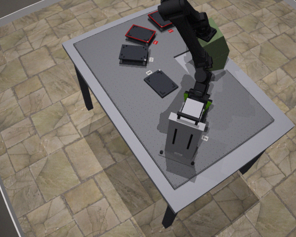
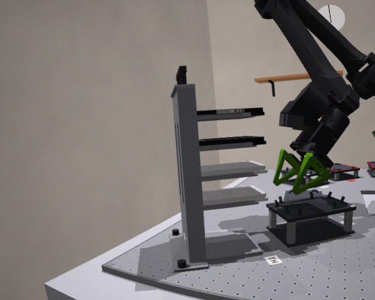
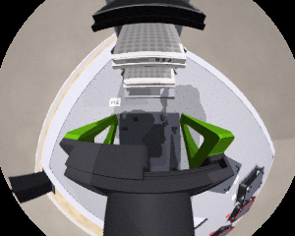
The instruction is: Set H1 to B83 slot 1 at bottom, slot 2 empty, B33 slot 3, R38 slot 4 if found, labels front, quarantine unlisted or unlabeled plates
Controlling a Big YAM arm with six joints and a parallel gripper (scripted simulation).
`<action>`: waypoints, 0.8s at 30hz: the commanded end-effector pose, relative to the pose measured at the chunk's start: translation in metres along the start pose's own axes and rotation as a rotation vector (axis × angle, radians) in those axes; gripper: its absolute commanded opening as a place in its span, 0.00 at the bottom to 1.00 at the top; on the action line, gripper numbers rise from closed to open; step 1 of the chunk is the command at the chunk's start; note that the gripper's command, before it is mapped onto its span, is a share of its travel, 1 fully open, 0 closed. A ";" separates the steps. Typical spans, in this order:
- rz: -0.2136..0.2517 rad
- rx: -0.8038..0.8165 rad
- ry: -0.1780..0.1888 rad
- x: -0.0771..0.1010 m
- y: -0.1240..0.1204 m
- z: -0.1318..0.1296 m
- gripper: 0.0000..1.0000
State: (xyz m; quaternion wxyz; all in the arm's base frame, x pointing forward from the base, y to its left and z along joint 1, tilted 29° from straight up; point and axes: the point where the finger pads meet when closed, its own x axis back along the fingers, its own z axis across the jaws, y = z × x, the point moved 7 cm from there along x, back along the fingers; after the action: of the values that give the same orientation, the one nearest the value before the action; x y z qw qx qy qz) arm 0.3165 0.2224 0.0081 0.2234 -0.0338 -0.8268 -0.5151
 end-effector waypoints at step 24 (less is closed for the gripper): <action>-0.008 0.019 0.013 0.012 -0.009 0.005 1.00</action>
State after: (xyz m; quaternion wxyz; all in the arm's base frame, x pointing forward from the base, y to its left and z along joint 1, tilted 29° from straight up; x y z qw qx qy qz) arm 0.3091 0.2168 0.0047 0.2252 -0.0370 -0.8286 -0.5112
